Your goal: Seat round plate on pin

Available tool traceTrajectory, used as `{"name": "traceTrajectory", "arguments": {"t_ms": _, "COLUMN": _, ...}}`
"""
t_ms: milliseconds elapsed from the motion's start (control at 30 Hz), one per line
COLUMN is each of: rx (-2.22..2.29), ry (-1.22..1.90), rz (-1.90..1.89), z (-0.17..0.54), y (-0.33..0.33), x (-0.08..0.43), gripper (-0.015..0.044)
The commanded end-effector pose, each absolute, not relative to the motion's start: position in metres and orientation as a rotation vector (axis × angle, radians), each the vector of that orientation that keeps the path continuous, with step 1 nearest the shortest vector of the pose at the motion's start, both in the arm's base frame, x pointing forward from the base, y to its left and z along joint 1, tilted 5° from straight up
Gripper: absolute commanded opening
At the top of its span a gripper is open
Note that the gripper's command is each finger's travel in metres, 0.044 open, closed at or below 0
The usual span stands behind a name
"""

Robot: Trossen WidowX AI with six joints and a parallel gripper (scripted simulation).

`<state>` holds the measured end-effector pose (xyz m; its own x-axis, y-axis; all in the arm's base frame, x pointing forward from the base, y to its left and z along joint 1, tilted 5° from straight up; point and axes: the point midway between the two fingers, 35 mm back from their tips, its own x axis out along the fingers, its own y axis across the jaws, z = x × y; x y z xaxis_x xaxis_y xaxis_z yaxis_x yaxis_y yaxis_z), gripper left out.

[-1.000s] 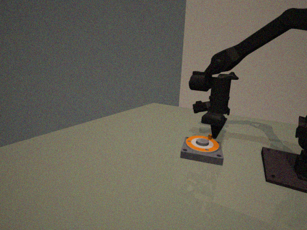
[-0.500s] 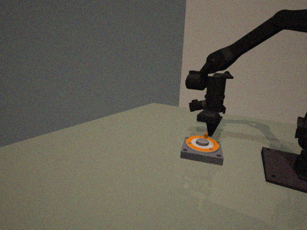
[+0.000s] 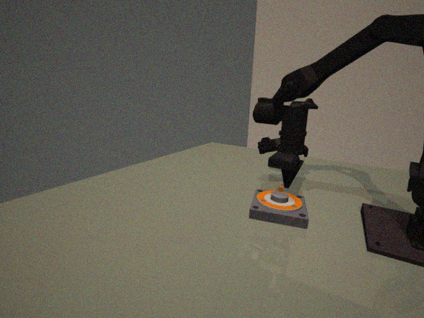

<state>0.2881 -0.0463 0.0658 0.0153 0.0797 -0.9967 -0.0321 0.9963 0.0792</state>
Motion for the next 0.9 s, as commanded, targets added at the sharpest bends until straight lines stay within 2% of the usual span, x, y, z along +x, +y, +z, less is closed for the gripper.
{"name": "traceTrajectory", "arguments": {"t_ms": 0, "rx": 0.033, "ry": 1.548, "rz": 0.086, "z": 0.067, "y": -0.047, "x": 0.292, "gripper": 0.0}}
{"name": "traceTrajectory", "arguments": {"t_ms": 400, "rx": 0.032, "ry": 1.548, "rz": 0.085, "z": 0.113, "y": -0.049, "x": 0.288, "gripper": 0.0}}
{"name": "traceTrajectory", "arguments": {"t_ms": 867, "rx": 0.039, "ry": 1.548, "rz": 0.084, "z": 0.107, "y": -0.049, "x": 0.289, "gripper": 0.0}}
